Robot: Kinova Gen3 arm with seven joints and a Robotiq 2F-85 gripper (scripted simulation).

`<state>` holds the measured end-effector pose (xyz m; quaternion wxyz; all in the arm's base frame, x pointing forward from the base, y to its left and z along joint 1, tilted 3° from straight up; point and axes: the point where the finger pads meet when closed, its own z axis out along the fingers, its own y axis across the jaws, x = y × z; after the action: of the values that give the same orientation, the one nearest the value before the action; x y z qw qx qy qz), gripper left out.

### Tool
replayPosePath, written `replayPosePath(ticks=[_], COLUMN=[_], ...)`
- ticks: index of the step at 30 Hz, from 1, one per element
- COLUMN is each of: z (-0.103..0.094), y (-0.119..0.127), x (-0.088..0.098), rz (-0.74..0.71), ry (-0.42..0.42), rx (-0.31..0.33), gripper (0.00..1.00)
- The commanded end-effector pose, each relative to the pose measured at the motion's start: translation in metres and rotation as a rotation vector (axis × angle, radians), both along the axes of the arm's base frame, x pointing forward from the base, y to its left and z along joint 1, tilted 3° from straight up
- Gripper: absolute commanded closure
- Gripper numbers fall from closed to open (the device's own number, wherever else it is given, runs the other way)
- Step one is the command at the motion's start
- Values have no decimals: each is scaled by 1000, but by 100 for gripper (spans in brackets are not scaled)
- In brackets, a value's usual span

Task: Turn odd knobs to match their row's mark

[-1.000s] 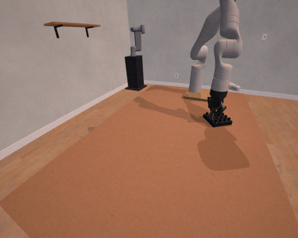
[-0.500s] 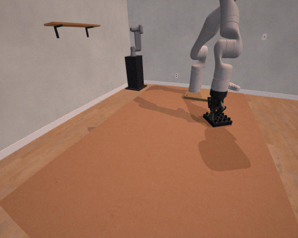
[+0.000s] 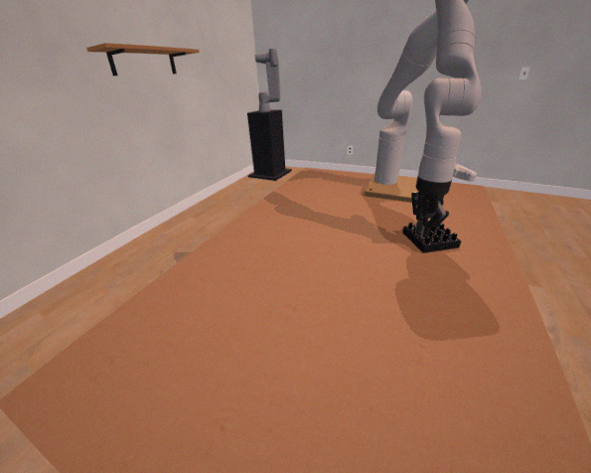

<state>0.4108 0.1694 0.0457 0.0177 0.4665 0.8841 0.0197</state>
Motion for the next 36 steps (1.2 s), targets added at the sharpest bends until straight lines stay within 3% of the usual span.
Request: replayPosePath(ticks=[1,2,36], z=[1,1,1], y=[0,0,0], x=[0,0,0], rz=[0,0,0], ry=[-1,-1,-1], rx=[1,1,1], gripper=[81,92,92])
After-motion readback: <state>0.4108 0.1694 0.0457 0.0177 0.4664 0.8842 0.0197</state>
